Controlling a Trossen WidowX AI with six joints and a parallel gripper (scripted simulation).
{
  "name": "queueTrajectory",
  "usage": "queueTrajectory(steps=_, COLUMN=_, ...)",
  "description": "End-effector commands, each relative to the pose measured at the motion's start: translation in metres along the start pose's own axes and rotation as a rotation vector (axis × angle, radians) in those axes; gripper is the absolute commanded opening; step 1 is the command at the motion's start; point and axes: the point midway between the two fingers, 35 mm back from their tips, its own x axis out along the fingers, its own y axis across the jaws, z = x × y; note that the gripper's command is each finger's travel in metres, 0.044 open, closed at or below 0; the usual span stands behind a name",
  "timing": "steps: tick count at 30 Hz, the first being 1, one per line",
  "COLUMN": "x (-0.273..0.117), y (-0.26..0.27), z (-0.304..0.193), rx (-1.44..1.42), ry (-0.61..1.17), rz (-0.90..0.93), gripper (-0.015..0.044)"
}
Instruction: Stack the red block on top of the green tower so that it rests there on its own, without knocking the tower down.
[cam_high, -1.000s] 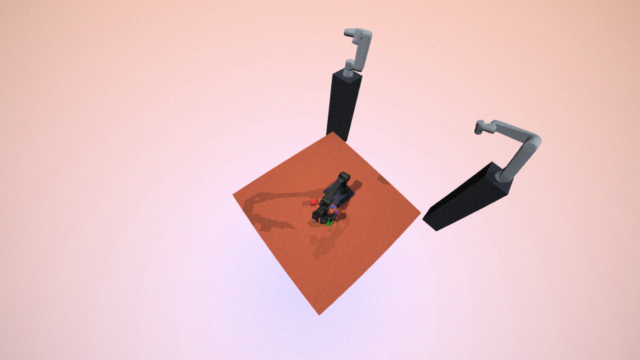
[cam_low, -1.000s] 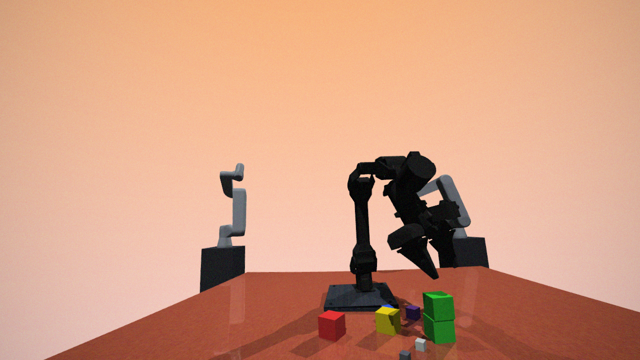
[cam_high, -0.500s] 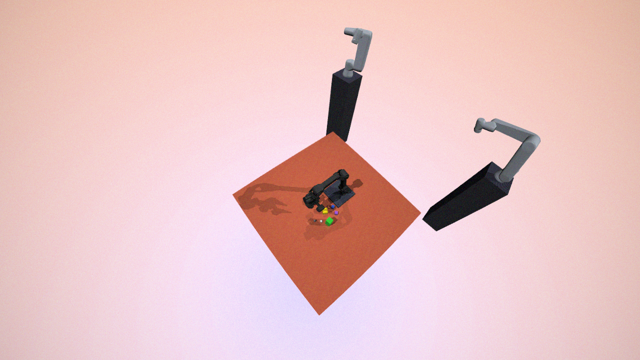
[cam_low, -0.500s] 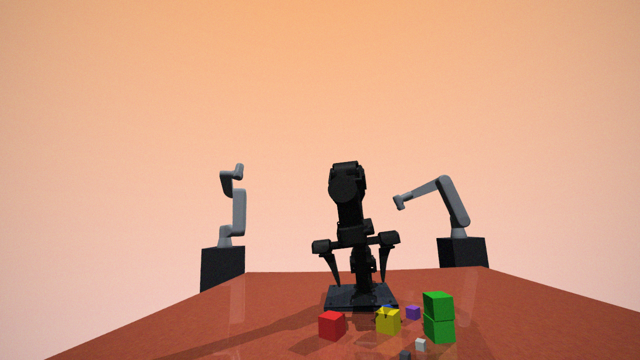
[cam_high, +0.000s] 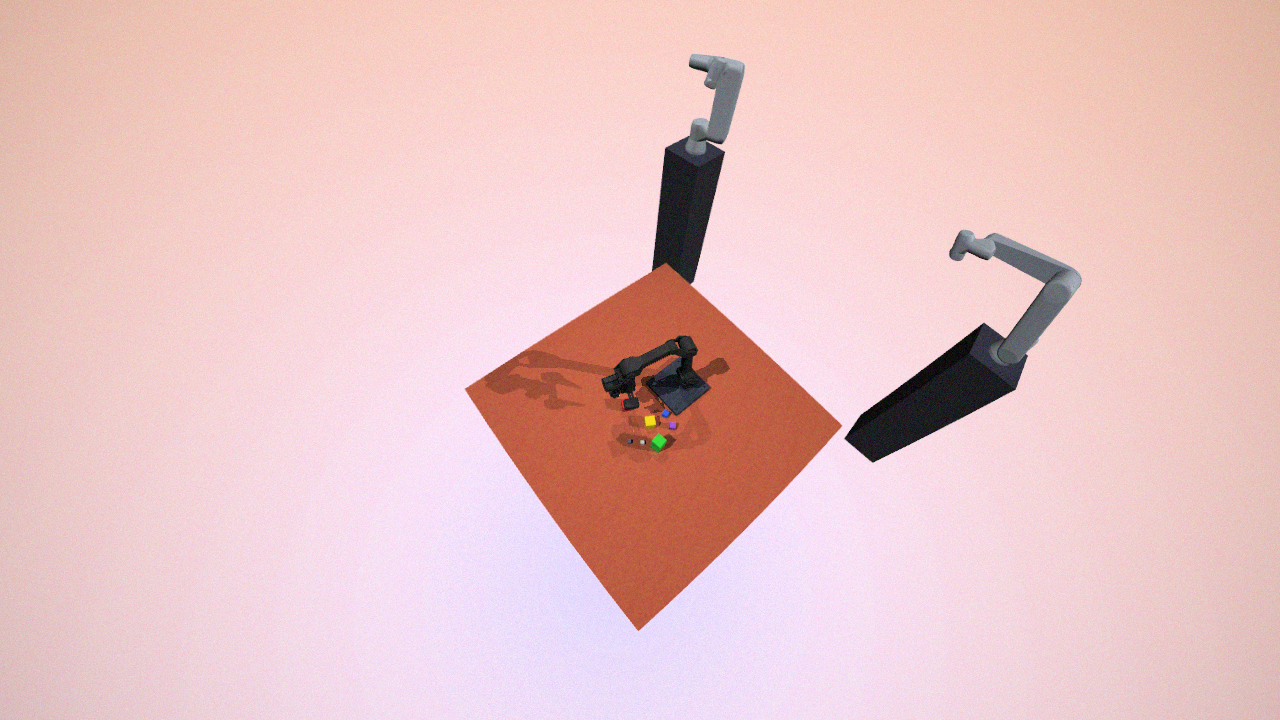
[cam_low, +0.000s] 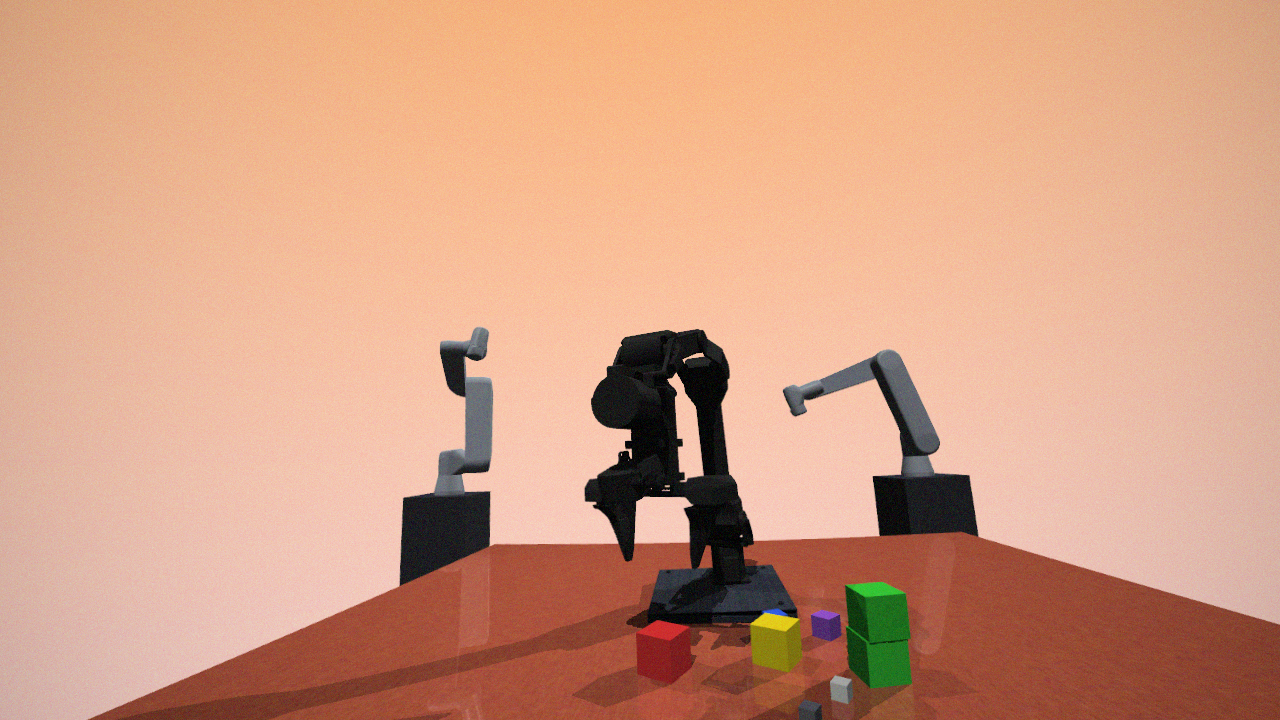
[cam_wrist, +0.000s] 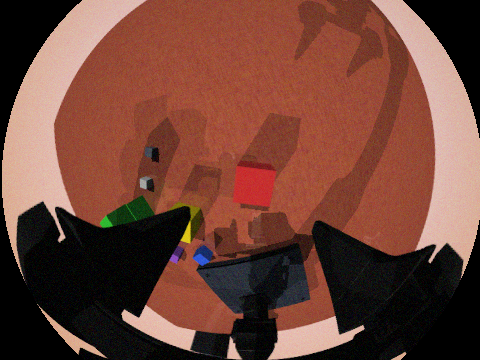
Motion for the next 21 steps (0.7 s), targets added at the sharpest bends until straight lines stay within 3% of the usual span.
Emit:
queueTrajectory(steps=1, x=0.003, y=-0.002, z=-0.002, rx=0.013, ry=-0.004, rz=-0.007, gripper=0.044)
queueTrajectory(steps=10, x=0.056, y=0.0, z=0.0, rx=0.013, ry=-0.004, rz=-0.007, gripper=0.044)
queueTrajectory(steps=21, x=0.063, y=0.0, z=0.0, rx=0.013, ry=-0.004, rz=-0.007, gripper=0.044)
